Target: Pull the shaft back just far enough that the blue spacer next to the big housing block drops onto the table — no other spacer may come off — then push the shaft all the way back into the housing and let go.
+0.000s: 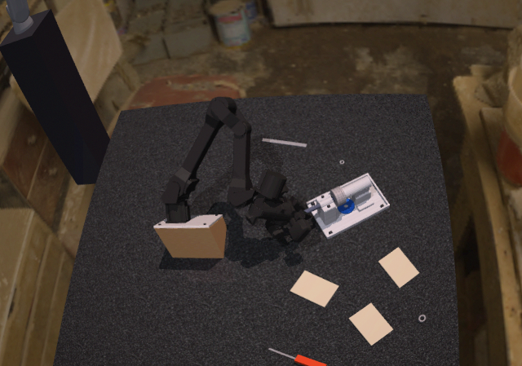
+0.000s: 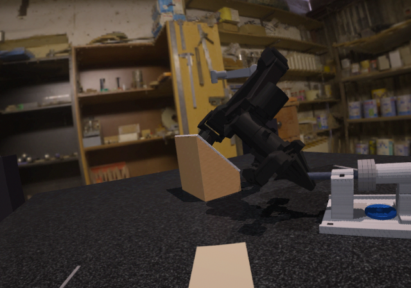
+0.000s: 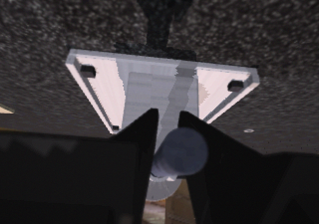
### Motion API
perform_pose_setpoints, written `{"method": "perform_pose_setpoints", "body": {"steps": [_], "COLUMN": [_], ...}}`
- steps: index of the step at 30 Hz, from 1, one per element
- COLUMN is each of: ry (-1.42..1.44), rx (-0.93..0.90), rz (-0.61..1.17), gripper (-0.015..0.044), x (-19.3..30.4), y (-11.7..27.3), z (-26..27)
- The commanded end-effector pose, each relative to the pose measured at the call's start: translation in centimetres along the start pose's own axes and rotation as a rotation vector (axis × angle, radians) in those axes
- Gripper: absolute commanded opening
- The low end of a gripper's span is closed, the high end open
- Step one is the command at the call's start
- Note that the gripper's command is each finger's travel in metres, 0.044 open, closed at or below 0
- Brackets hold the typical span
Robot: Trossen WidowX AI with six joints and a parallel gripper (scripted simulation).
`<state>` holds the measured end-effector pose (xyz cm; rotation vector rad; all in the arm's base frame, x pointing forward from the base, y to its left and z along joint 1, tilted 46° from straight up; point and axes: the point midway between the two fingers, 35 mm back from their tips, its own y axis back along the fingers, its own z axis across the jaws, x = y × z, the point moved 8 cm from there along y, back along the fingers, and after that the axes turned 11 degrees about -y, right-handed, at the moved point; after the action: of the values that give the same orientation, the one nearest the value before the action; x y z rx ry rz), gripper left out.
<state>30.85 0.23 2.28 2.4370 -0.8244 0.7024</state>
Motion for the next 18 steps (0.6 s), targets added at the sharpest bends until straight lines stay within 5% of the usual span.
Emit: {"method": "perform_pose_setpoints", "body": {"steps": [1,18], "ry": [0.001,0.001], "rx": [0.003,0.003], "rz": [0.002,0.002], "gripper": [0.0000,0.0000], "x": [0.21,0.55], "y": [-0.15,-0.49], "z": [-0.07,-0.14]}}
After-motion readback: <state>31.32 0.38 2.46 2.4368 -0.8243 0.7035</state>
